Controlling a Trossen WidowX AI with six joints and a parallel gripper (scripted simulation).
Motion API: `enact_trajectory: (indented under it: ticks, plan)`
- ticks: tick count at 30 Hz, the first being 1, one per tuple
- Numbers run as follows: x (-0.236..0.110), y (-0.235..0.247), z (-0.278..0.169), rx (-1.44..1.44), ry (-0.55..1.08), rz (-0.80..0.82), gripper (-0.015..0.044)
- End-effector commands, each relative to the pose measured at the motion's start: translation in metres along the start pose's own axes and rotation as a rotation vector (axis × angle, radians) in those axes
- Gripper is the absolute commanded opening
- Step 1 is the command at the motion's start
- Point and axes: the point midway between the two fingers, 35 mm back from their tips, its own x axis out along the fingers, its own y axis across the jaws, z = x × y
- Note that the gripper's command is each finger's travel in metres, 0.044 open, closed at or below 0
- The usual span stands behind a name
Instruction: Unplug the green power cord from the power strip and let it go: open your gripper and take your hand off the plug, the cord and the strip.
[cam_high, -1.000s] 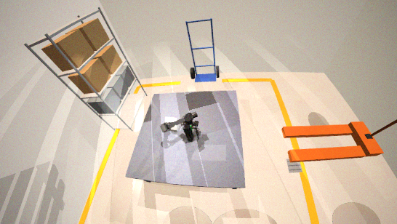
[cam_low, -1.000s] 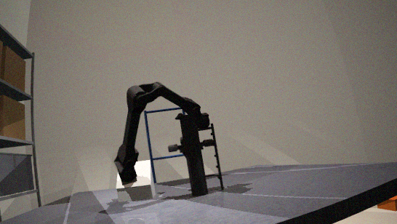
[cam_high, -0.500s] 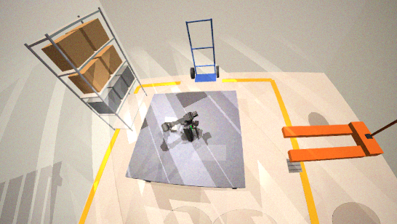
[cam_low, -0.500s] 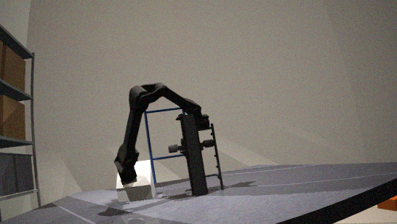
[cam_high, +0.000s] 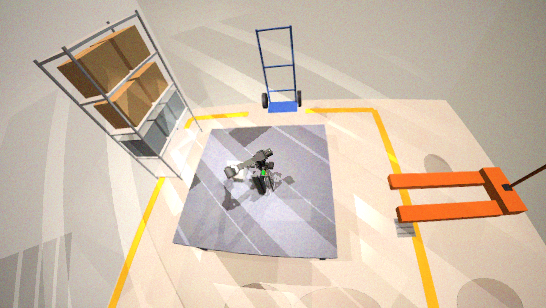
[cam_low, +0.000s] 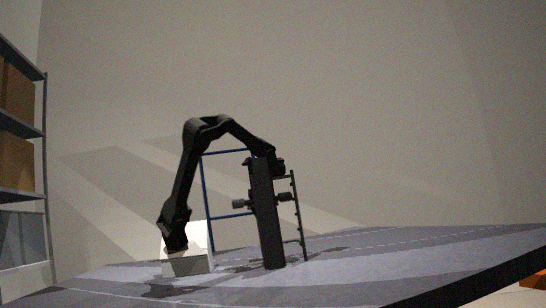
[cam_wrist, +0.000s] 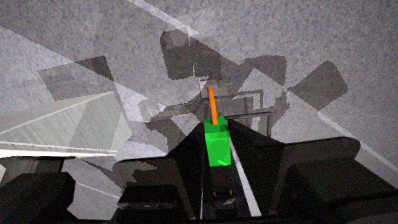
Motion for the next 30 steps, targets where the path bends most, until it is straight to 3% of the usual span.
enact_trajectory:
  ticks: [1, 6, 30]
  plan:
    - [0.0, 0.0, 0.0, 0.0, 0.0, 0.0, 0.0026]
    - [0.0, 0.0, 0.0, 0.0, 0.0, 0.0, 0.0157]
    - [-0.008, 0.0, -0.01, -0.005, -0.001, -0.005, 0.016]
